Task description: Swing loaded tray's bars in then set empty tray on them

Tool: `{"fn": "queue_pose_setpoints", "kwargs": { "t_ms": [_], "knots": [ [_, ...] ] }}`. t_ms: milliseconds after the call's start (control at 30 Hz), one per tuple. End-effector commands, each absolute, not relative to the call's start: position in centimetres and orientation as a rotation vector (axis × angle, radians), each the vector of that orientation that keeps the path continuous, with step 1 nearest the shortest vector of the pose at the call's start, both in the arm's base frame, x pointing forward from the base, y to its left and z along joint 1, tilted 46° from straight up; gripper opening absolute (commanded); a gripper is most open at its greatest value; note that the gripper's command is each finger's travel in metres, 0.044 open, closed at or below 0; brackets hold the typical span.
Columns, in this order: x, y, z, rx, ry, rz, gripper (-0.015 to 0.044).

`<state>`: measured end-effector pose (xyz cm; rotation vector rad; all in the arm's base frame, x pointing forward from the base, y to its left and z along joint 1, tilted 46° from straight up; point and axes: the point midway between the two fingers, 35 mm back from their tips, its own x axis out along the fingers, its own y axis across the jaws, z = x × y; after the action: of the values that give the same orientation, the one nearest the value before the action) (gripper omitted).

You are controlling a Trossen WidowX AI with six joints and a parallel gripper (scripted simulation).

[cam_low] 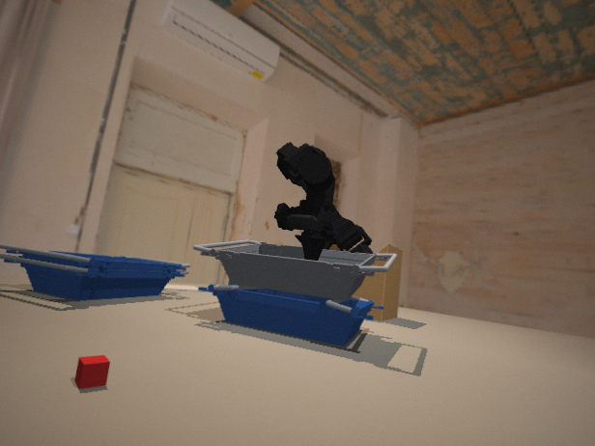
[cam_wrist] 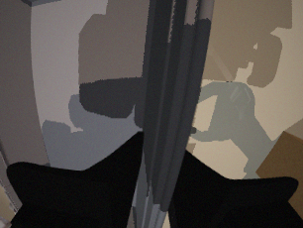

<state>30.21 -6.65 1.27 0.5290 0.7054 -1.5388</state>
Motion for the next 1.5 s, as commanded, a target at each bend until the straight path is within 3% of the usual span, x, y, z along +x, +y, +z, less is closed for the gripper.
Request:
{"fn": "queue_pose_setpoints", "kwargs": {
  "t_ms": [0, 1467],
  "knots": [
    [30.06, -6.82, 1.13, 0.526, 0.708, -1.542, 0.0],
    [29.35, -7.6, 0.51, 0.515, 0.719, -1.555, 0.0]
  ]
}}
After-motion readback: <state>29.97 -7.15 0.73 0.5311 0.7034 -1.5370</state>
